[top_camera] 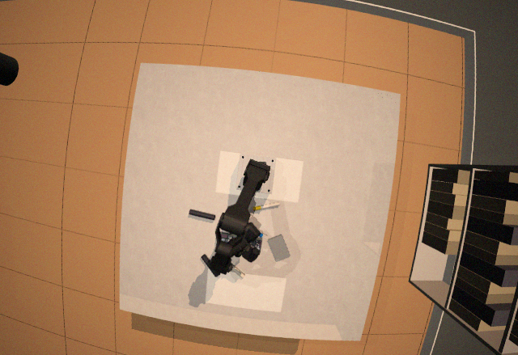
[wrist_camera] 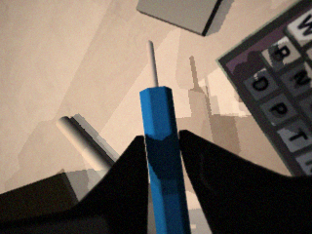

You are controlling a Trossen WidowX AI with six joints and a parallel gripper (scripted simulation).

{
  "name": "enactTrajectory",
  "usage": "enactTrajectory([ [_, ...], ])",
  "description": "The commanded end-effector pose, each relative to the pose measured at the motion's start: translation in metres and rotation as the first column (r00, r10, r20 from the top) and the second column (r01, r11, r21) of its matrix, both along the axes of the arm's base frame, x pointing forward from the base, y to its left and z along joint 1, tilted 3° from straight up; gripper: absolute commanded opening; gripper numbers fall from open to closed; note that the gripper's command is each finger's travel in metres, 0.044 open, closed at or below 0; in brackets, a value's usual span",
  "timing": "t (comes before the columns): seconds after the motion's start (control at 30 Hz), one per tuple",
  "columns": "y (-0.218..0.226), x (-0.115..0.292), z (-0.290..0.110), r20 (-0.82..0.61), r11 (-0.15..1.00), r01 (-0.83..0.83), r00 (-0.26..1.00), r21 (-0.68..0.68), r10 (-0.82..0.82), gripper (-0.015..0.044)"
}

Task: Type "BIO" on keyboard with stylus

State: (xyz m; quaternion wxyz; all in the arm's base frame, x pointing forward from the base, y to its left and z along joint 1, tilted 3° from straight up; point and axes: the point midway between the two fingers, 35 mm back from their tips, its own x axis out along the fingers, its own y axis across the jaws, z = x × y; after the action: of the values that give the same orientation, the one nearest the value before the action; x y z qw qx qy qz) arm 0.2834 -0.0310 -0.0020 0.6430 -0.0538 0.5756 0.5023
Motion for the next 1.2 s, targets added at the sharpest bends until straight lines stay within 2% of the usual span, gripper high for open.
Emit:
enactTrajectory([
  [0.0, 0.001, 0.006, 0.003, -0.077, 0.991, 0.134, 0.988, -0.001, -0.133, 0.0],
  [0.27, 0.001, 0.013, 0.007, -0.234, 0.929, 0.368, 0.901, -0.035, -0.366, 0.0],
  [0.53, 0.001, 0.021, 0.012, -0.384, 0.818, 0.566, 0.736, -0.103, -0.558, 0.0],
  [0.87, 0.001, 0.031, 0.017, -0.54, 0.634, 0.738, 0.444, -0.231, -0.714, 0.0],
  [1.17, 0.0, 0.04, 0.023, -0.634, 0.454, 0.806, 0.132, -0.379, -0.762, 0.0],
])
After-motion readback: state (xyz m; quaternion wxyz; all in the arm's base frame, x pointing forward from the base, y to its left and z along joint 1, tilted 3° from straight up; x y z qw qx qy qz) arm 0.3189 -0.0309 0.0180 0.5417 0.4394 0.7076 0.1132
